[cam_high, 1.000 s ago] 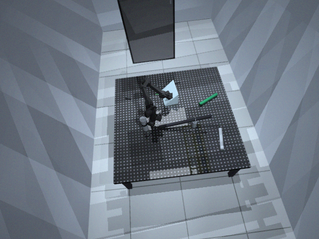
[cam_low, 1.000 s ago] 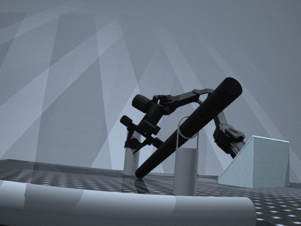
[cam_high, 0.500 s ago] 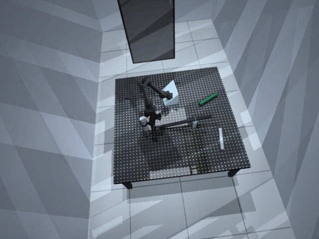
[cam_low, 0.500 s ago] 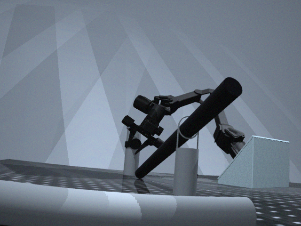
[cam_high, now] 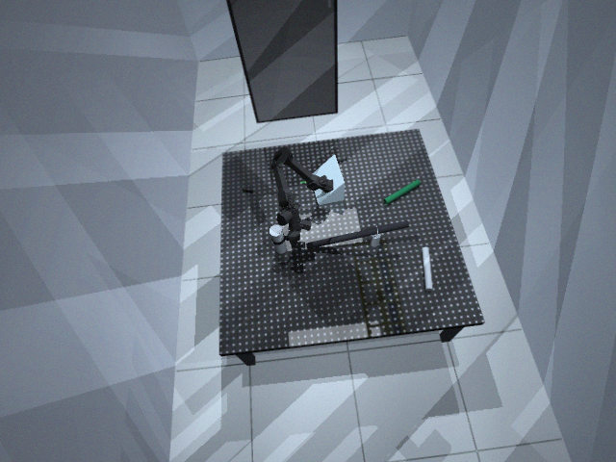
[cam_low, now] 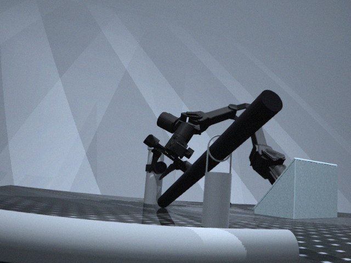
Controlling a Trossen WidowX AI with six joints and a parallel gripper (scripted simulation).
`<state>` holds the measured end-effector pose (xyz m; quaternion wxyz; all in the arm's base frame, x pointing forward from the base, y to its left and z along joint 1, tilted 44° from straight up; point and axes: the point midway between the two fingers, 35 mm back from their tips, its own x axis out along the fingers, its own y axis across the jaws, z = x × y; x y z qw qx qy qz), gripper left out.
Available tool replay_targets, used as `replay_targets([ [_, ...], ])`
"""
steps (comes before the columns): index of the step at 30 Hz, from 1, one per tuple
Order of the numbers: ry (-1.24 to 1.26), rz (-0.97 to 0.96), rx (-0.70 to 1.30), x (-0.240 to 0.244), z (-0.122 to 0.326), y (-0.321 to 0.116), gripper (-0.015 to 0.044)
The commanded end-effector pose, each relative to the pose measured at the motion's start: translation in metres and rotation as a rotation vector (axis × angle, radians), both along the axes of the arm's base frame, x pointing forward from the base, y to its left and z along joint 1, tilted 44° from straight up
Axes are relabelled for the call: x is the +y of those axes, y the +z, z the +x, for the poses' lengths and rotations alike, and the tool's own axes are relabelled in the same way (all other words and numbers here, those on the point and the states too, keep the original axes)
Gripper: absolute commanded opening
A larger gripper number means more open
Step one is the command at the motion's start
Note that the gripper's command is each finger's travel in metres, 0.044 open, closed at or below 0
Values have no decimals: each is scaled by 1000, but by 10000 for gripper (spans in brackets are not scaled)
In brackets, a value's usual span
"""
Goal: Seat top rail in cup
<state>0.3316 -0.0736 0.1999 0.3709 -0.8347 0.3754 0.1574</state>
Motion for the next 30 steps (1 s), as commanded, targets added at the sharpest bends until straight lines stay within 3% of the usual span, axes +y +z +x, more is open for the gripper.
replay_targets([
  [1,31,-10,26,1,-4,-1,0],
  [30,22,-10,21,0,-3,0,0],
])
